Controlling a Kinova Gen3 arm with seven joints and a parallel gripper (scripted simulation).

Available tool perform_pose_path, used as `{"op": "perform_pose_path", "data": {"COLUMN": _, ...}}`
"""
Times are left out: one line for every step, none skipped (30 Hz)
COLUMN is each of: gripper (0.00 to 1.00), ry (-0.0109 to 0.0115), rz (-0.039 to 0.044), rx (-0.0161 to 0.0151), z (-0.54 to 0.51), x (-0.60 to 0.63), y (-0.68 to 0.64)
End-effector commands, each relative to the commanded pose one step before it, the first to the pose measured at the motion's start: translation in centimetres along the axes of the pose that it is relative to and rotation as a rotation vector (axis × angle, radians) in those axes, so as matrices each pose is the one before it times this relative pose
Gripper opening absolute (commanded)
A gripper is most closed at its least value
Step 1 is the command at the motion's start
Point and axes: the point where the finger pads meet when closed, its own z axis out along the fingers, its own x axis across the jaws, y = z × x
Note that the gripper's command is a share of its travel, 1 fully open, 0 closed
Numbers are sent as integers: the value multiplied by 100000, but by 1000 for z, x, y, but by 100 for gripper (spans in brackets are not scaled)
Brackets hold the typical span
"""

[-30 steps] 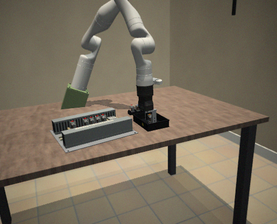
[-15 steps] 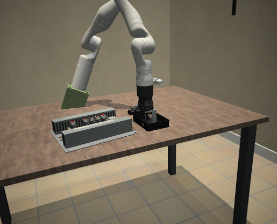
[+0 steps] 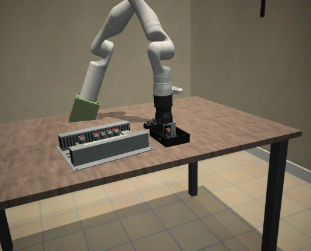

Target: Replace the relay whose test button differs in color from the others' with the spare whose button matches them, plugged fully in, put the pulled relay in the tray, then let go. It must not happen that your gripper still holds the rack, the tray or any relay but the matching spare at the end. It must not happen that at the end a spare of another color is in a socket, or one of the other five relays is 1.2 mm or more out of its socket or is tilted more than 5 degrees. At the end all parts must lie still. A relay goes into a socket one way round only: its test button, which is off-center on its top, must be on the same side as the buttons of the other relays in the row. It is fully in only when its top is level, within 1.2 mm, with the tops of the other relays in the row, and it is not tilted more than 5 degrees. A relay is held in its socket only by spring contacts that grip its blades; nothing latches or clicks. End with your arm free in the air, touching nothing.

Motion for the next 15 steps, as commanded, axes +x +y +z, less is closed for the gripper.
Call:
{"op": "perform_pose_path", "data": {"gripper": 100, "ry": -287, "rz": -270, "rx": -447, "z": -186, "x": 113, "y": 93}}
{"op": "perform_pose_path", "data": {"gripper": 100, "ry": 0, "rz": 0, "rx": 0, "z": 0, "x": 0, "y": 0}}
{"op": "perform_pose_path", "data": {"gripper": 100, "ry": 367, "rz": 261, "rx": 387, "z": 14, "x": -4, "y": -76}}
{"op": "perform_pose_path", "data": {"gripper": 100, "ry": -26, "rz": -19, "rx": -28, "z": -27, "x": 0, "y": 1}}
{"op": "perform_pose_path", "data": {"gripper": 100, "ry": -26, "rz": -19, "rx": -28, "z": -27, "x": 0, "y": 1}}
{"op": "perform_pose_path", "data": {"gripper": 100, "ry": -26, "rz": -19, "rx": -28, "z": -27, "x": 0, "y": 1}}
{"op": "perform_pose_path", "data": {"gripper": 100, "ry": -26, "rz": -19, "rx": -28, "z": -27, "x": 0, "y": 1}}
{"op": "perform_pose_path", "data": {"gripper": 100, "ry": -26, "rz": -19, "rx": -28, "z": -27, "x": 0, "y": 1}}
{"op": "perform_pose_path", "data": {"gripper": 100, "ry": -26, "rz": -19, "rx": -28, "z": -27, "x": 0, "y": 1}}
{"op": "perform_pose_path", "data": {"gripper": 100, "ry": -26, "rz": -19, "rx": -28, "z": -27, "x": 0, "y": 1}}
{"op": "perform_pose_path", "data": {"gripper": 100, "ry": -26, "rz": -19, "rx": -28, "z": -27, "x": 0, "y": 1}}
{"op": "perform_pose_path", "data": {"gripper": 100, "ry": -26, "rz": -19, "rx": -28, "z": -27, "x": 0, "y": 1}}
{"op": "perform_pose_path", "data": {"gripper": 100, "ry": -26, "rz": -19, "rx": -28, "z": -27, "x": 0, "y": 1}}
{"op": "perform_pose_path", "data": {"gripper": 100, "ry": -26, "rz": -19, "rx": -28, "z": -27, "x": 0, "y": 1}}
{"op": "perform_pose_path", "data": {"gripper": 100, "ry": -26, "rz": -19, "rx": -28, "z": -27, "x": 0, "y": 1}}
